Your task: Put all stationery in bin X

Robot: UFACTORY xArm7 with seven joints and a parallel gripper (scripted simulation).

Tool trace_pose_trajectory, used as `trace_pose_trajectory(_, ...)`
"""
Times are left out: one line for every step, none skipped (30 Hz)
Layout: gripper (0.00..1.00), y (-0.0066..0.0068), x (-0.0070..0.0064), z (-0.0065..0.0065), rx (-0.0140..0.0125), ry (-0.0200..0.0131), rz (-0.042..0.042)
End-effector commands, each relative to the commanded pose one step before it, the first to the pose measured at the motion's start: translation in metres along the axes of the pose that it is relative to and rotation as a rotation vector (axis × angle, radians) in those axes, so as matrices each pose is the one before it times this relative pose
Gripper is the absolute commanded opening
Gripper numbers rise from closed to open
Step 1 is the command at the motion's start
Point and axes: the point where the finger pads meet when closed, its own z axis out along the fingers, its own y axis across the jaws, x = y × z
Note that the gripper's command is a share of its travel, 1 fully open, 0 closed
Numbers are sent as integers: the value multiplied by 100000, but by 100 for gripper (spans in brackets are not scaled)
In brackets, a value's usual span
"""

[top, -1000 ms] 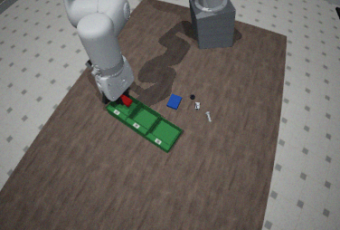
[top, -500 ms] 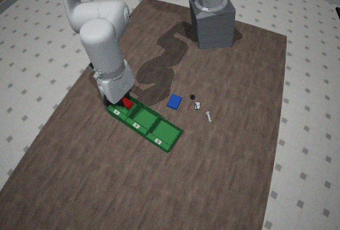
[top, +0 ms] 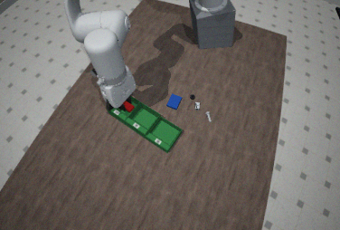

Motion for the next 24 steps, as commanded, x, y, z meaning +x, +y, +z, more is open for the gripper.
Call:
trace_pose_trajectory(0,-176,-11,635,398,46,-21)
trace_pose_trajectory(0,0,0,200,0,-1,0)
trace_pose_trajectory(0,3,-1,140,0,0,0)
trace_pose_trajectory(0,2,-1,1,0,0,0)
trace_pose_trajectory(0,-1,-2,1,0,0,0)
trace_pose_trajectory(0,-5,-1,1,0,0,0)
trace_pose_trajectory(0,-7,-1,0,0,0,0)
trace_pose_trajectory(0,-7,2,-7,-2,-2,-1)
trace_pose_trajectory(0,-4,-1,3,1,1,0)
trace_pose_trajectory(0,-2,-1,2,1,0,0)
trace_pose_trajectory(0,1,0,1,0,0,0)
trace_pose_trajectory(0,3,0,1,0,0,0)
trace_pose_trajectory(0,0,0,0,0,0,0)
trace_pose_trajectory(0,0,0,0,0,0,0)
trace_pose_trajectory(0,3,-1,1,0,0,0)
trace_pose_trajectory(0,3,0,0,0,0,0)
trace_pose_trajectory(0,3,0,0,0,0,0)
trace_pose_trajectory(29,0,0,0,0,0,0)
trace_pose_trajectory(29,0,0,0,0,0,0)
trace_pose_trajectory(29,0,0,0,0,0,0)
trace_pose_trajectory(29,0,0,0,0,0,0)
trace_pose_trajectory(29,-7,1,-7,12,1,-1)
trace_pose_trajectory(29,0,-1,0,1,-1,-1)
trace_pose_trajectory(29,7,0,6,-13,0,1)
